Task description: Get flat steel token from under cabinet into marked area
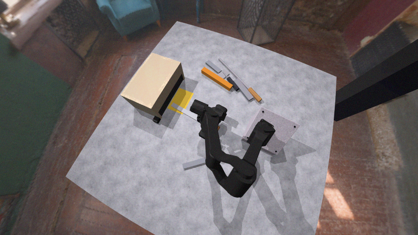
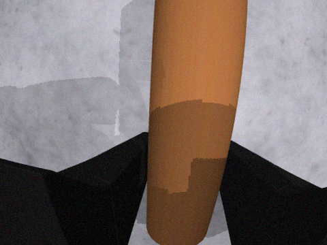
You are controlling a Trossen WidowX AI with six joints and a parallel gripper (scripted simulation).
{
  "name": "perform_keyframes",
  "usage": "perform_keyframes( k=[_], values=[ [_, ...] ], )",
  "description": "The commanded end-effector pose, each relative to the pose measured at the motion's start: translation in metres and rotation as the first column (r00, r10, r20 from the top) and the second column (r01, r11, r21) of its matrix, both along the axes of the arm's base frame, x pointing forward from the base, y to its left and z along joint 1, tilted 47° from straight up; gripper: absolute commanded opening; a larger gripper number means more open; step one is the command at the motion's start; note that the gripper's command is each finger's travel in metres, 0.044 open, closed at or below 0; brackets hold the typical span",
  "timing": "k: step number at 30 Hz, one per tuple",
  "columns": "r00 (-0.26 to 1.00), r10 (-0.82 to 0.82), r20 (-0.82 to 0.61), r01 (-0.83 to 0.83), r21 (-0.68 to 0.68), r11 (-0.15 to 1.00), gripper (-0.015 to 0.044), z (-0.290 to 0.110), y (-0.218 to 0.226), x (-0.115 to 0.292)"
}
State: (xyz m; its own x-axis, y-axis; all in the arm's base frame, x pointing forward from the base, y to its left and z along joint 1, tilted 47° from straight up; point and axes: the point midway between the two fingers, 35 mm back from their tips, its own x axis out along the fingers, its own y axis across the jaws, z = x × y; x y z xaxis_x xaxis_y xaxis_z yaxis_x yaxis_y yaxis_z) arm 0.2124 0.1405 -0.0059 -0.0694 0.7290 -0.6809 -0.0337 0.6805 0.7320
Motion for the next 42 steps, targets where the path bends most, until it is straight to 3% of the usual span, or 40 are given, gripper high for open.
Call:
perform_keyframes(
  k=[1, 42],
  values=[
    [1.0, -0.001, -0.002, 0.001, 0.0, 1.0, 0.0, 0.0, 0.0, 0.0],
    [0.993, -0.074, -0.088, 0.074, -0.012, 0.997, 0.0, 0.035, 0.027, -0.006]
  ],
)
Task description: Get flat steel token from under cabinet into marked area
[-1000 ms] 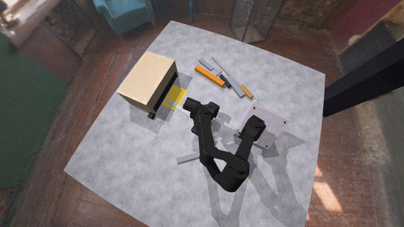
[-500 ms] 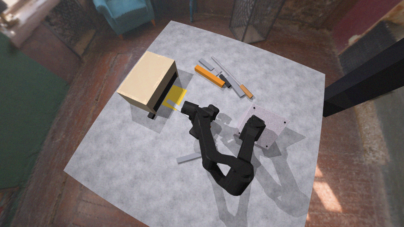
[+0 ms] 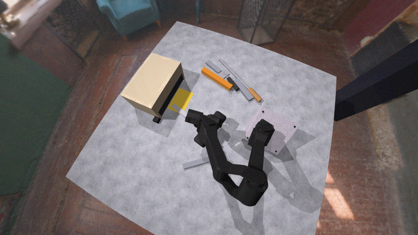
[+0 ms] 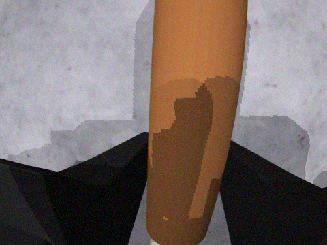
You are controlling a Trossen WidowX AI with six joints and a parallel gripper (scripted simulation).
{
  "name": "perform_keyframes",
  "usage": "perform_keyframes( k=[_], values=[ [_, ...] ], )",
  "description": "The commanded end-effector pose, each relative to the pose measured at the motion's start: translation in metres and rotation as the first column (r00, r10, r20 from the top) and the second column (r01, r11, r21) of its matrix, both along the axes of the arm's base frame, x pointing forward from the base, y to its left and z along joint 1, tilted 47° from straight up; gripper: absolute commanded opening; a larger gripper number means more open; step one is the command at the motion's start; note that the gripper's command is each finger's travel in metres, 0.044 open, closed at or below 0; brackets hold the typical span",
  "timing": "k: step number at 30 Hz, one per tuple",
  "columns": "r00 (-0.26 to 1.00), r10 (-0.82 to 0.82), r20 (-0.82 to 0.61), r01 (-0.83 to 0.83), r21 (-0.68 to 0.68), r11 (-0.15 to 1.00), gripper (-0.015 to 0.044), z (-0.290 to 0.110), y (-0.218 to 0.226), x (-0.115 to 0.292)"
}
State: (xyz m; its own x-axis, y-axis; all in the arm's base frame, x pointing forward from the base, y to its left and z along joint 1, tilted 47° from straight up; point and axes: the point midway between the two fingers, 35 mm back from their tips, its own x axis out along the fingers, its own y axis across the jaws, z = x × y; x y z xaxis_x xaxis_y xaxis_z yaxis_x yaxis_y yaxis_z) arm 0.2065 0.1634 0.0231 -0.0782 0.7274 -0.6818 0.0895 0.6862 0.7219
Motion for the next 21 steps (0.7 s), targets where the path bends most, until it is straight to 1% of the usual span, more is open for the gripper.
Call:
perform_keyframes(
  k=[1, 21],
  values=[
    [1.0, 0.003, 0.007, -0.003, 0.002, 1.0, 0.0, 0.007, 0.005, 0.0],
    [1.0, -0.003, 0.0, 0.003, 0.003, 1.0, 0.0, 0.023, 0.019, -0.003]
  ],
)
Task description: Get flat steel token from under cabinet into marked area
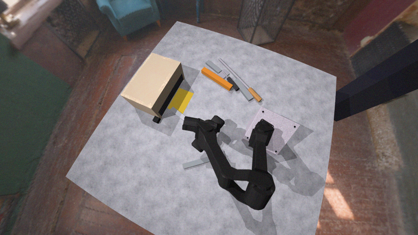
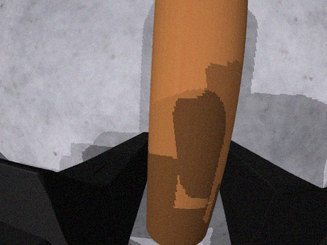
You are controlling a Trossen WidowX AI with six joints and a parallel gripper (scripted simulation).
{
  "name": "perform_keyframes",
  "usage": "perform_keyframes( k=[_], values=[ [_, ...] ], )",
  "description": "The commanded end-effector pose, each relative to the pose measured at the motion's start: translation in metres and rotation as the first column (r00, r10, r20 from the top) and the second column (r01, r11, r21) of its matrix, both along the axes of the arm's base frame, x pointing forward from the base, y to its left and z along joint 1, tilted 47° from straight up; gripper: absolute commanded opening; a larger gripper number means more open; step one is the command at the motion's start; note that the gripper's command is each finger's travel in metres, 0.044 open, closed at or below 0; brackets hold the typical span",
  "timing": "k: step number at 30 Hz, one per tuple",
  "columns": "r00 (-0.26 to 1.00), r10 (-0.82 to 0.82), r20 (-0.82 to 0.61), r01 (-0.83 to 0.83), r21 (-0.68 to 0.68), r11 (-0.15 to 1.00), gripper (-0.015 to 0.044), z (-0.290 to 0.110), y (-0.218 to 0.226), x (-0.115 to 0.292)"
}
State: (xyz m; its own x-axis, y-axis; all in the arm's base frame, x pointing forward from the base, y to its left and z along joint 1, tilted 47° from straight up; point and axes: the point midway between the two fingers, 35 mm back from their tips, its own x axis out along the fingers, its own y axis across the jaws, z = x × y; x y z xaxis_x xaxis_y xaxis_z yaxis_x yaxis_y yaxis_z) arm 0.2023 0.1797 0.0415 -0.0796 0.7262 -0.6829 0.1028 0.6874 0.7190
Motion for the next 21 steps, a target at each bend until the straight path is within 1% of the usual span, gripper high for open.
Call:
perform_keyframes(
  k=[1, 8, 9, 12, 15, 21],
  values=[
    [1.0, 0.004, 0.01, -0.005, 0.006, 1.0, 0.0, 0.0048, 0.0029, 0.0007],
    [1.0, 0.001, 0.001, -0.001, 0.001, 1.0, 0.0184, 0.0008, 0.0007, -0.0001],
    [1.0, 0.001, 0.001, -0.001, 0.001, 1.0, 0.02, 0.0008, 0.0007, -0.0001],
    [1.0, 0.001, 0.002, -0.001, 0.001, 1.0, 0.02, 0.0009, 0.0008, -0.0001],
    [1.0, -0.002, 0.004, 0.002, 0.005, 1.0, 0.027, 0.0009, 0.0008, -0.0001],
    [1.0, 0.002, 0.008, -0.002, 0.006, 1.0, 0.027, 0.0006, 0.0017, 0.0012]
  ],
)
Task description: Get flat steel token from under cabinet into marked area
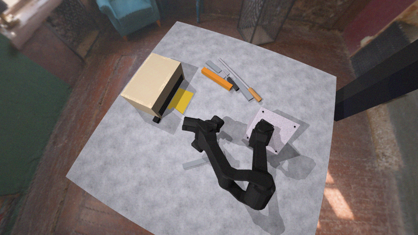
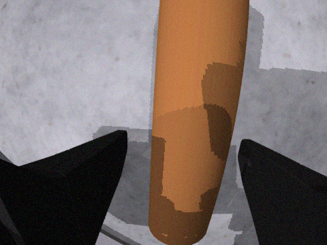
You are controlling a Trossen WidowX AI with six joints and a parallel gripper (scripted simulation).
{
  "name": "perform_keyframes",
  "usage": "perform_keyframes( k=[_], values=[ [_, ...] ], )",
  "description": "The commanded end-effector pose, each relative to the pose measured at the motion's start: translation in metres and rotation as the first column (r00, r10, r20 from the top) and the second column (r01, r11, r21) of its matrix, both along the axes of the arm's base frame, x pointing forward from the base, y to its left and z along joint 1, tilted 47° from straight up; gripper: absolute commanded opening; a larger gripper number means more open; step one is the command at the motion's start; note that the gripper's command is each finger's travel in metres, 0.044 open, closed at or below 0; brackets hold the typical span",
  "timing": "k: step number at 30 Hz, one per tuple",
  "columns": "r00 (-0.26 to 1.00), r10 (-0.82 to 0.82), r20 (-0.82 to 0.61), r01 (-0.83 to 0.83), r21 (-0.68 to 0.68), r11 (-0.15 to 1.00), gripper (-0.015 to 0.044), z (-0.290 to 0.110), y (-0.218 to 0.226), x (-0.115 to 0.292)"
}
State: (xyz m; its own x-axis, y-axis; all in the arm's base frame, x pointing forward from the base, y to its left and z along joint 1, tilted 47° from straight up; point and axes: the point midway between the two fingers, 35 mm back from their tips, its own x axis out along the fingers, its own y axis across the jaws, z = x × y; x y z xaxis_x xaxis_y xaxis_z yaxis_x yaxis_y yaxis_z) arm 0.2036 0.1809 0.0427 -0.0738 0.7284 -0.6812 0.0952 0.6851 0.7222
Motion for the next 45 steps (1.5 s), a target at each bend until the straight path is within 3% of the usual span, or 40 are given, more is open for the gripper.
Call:
perform_keyframes(
  k=[1, 12, 16, 25, 29, 45],
  values=[
    [1.0, 0.001, -0.002, -0.001, 0.002, 1.0, 0.027, -0.001, 0.001, 0.0],
    [1.0, -0.003, -0.006, 0.003, 0.002, 1.0, 0.027, -0.003, 0.003, -0.006],
    [1.0, -0.001, 0.002, 0.001, 0.004, 1.0, 0.0165, -0.001, 0.002, -0.001],
    [1.0, -0.001, 0.002, 0.001, 0.004, 1.0, 0.0105, -0.001, 0.002, -0.001],
    [1.0, -0.001, 0.002, 0.001, 0.004, 1.0, 0.0, -0.001, 0.002, -0.001],
    [1.0, 0.005, 0.006, -0.005, 0.003, 1.0, 0.0, -0.002, 0.002, 0.012]
  ],
)
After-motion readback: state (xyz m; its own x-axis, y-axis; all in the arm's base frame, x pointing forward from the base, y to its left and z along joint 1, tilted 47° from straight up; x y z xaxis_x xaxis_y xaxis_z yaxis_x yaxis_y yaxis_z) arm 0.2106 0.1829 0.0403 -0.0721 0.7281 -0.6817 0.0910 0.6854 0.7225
